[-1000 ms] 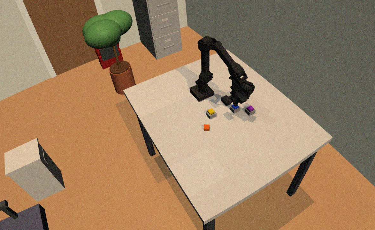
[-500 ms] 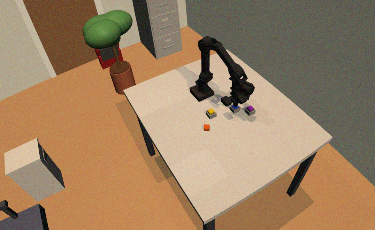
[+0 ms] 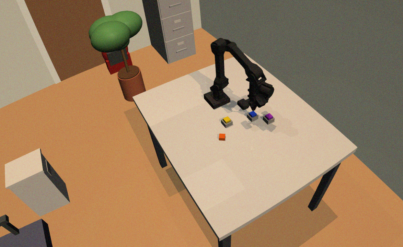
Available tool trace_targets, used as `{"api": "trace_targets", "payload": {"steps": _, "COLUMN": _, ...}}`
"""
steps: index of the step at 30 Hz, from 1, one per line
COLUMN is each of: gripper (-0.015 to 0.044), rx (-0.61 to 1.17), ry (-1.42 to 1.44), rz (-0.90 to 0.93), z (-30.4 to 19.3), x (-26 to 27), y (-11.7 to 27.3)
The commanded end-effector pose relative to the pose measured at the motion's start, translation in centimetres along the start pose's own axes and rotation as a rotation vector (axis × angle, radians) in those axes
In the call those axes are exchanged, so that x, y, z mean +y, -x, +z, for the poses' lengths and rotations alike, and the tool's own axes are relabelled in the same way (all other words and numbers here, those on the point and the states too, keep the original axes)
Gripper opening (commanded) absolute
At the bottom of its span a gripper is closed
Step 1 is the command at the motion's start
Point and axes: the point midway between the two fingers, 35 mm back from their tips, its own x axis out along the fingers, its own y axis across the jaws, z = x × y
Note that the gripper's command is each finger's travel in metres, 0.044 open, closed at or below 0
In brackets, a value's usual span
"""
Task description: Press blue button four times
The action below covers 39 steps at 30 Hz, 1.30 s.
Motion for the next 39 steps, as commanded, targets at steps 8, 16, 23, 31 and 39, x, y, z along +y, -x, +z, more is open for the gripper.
{"api": "trace_targets", "payload": {"steps": 8, "gripper": 0.0020, "rx": 0.006, "ry": 0.004, "rz": -0.005, "z": -0.1, "x": -0.1, "y": -1.1}}
{"api": "trace_targets", "payload": {"steps": 16, "gripper": 0.0020, "rx": 0.007, "ry": 0.004, "rz": -0.005, "z": -0.1, "x": -0.1, "y": -2.4}}
{"api": "trace_targets", "payload": {"steps": 23, "gripper": 0.0020, "rx": 0.007, "ry": 0.004, "rz": -0.006, "z": -0.2, "x": -0.1, "y": -3.3}}
{"api": "trace_targets", "payload": {"steps": 31, "gripper": 0.0020, "rx": 0.007, "ry": 0.004, "rz": -0.006, "z": -0.2, "x": -0.1, "y": -3.3}}
{"api": "trace_targets", "payload": {"steps": 39, "gripper": 0.0020, "rx": 0.007, "ry": 0.004, "rz": -0.006, "z": -0.2, "x": -0.1, "y": -3.3}}
